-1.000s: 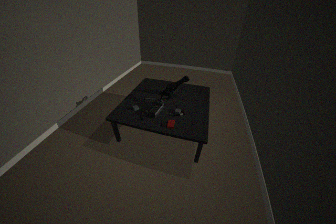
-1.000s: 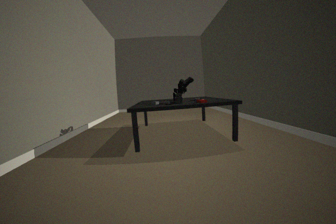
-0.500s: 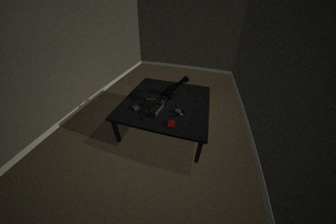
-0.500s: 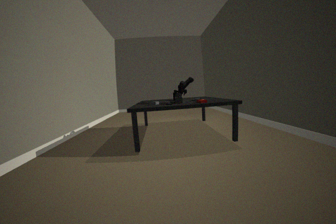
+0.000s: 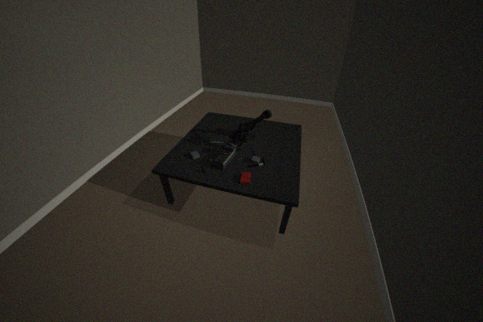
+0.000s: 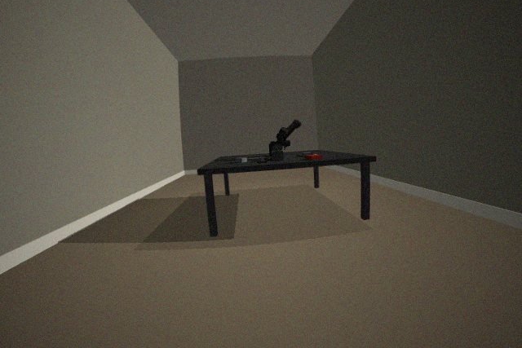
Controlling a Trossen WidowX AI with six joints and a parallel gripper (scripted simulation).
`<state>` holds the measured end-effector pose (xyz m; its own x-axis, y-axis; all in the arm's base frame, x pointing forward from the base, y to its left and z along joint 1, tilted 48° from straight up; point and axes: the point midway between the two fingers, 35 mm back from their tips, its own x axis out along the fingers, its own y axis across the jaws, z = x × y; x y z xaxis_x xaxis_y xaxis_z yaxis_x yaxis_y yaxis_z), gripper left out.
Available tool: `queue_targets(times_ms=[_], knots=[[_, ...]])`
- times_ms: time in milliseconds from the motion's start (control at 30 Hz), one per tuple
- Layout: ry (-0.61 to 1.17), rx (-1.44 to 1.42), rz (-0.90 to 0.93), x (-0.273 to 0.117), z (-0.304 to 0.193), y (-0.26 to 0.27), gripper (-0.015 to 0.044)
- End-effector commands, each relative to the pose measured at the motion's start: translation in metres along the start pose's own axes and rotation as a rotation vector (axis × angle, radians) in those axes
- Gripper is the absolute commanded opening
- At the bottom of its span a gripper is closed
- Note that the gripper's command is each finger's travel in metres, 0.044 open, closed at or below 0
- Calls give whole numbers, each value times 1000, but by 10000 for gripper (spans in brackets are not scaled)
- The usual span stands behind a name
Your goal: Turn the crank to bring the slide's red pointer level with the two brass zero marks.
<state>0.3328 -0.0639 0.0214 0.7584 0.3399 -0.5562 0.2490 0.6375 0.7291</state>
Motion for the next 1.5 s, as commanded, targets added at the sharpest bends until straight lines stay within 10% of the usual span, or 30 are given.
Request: queue_targets(times_ms=[0, 233, 1467], knots=[[-2, 2, -3, 0, 0, 0, 177], [-2, 2, -3, 0, 0, 0, 0], [-2, 1, -5, -17, 17, -12, 0]])
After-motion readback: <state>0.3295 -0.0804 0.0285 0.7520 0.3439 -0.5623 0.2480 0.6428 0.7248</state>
